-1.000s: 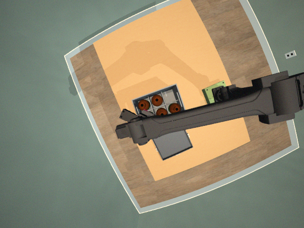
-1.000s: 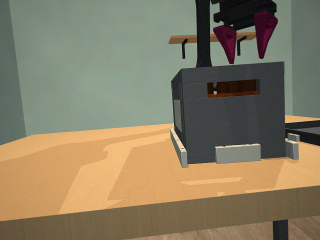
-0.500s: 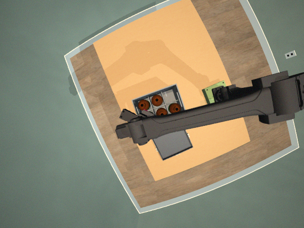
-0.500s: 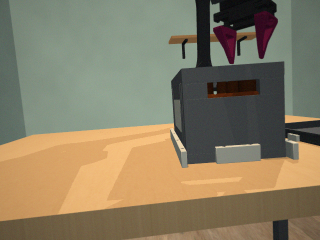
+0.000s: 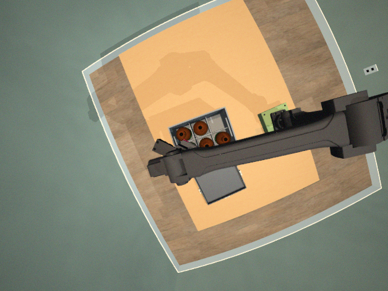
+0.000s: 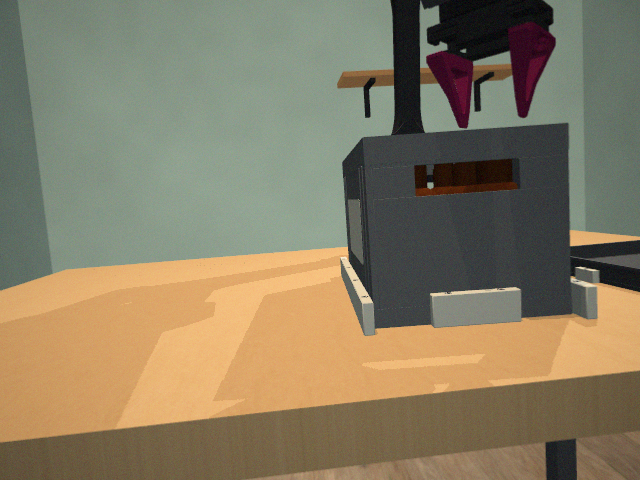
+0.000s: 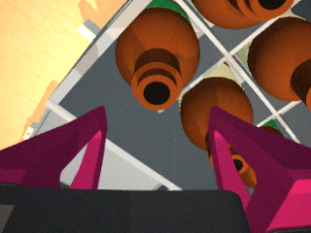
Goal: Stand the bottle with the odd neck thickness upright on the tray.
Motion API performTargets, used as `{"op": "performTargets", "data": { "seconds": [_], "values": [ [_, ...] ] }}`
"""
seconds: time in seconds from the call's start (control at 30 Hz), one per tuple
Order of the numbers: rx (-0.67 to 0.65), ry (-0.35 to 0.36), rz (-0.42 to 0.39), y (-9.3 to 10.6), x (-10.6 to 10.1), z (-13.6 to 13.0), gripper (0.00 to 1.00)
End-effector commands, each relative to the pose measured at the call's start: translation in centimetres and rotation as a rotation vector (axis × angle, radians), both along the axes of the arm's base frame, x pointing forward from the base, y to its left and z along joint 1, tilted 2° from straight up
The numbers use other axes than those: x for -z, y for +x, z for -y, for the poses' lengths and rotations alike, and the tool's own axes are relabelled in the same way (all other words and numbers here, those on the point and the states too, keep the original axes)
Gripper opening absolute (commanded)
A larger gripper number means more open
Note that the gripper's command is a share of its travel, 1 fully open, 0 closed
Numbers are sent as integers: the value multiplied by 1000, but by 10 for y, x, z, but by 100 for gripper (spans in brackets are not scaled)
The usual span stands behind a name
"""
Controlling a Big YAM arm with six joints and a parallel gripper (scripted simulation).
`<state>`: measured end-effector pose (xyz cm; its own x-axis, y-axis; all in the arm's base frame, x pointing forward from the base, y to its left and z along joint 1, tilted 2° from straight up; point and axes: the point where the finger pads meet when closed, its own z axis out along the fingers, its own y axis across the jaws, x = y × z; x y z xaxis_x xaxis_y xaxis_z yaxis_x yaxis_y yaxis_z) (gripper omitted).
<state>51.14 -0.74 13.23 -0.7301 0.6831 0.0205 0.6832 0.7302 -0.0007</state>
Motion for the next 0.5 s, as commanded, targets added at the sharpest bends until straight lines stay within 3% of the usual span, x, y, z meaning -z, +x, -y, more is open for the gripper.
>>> {"op": "performTargets", "data": {
  "seconds": [0.0, 0.47],
  "values": [
    [1, 0, -3, -2, 4, -6, 61],
    [0, 0, -9, -2, 7, -6, 61]
  ]
}}
